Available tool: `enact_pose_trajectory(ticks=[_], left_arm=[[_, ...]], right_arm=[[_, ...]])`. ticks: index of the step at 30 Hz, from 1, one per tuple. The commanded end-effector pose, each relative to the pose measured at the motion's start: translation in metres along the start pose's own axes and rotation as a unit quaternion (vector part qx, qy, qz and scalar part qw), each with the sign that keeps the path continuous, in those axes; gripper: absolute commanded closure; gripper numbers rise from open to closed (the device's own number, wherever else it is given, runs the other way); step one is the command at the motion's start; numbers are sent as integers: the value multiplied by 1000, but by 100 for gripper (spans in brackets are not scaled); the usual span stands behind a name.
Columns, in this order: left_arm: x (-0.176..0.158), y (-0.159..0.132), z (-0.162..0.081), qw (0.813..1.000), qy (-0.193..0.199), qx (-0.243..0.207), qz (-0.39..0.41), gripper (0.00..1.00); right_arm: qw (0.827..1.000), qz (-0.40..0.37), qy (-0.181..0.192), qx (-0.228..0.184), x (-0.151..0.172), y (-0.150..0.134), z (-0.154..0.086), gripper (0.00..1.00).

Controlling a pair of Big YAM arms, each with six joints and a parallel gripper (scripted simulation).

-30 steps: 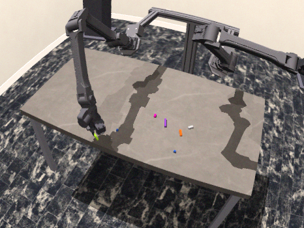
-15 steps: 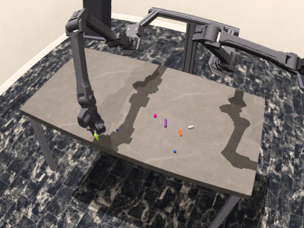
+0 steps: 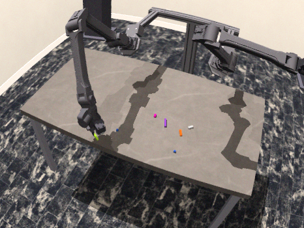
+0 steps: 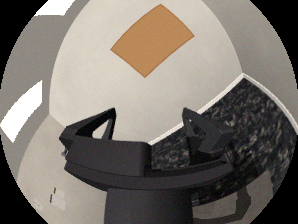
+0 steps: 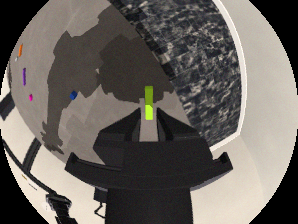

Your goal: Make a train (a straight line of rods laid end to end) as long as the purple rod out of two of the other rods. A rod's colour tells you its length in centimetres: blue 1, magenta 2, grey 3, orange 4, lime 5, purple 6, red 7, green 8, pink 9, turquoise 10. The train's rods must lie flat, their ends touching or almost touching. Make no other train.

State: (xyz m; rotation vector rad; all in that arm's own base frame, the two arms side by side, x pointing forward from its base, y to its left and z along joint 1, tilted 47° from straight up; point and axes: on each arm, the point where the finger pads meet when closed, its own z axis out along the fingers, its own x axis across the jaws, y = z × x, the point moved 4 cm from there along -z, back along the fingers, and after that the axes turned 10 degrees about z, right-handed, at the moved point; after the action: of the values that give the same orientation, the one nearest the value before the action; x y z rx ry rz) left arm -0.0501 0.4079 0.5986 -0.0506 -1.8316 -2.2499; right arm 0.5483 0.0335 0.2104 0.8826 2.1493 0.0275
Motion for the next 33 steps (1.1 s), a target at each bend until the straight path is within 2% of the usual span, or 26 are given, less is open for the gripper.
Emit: enact_pose_trajectory(ticks=[1, 6, 33], left_arm=[[5, 6, -6, 1000, 4, -11, -3, 0], [5, 6, -6, 1000, 4, -11, -3, 0], [5, 6, -6, 1000, 4, -11, -3, 0]], right_arm=[[1000, 0, -8, -6, -11, 1, -4, 77], [1000, -1, -5, -2, -8, 1, 8, 77], [1000, -2, -5, -4, -8, 4, 23, 77]])
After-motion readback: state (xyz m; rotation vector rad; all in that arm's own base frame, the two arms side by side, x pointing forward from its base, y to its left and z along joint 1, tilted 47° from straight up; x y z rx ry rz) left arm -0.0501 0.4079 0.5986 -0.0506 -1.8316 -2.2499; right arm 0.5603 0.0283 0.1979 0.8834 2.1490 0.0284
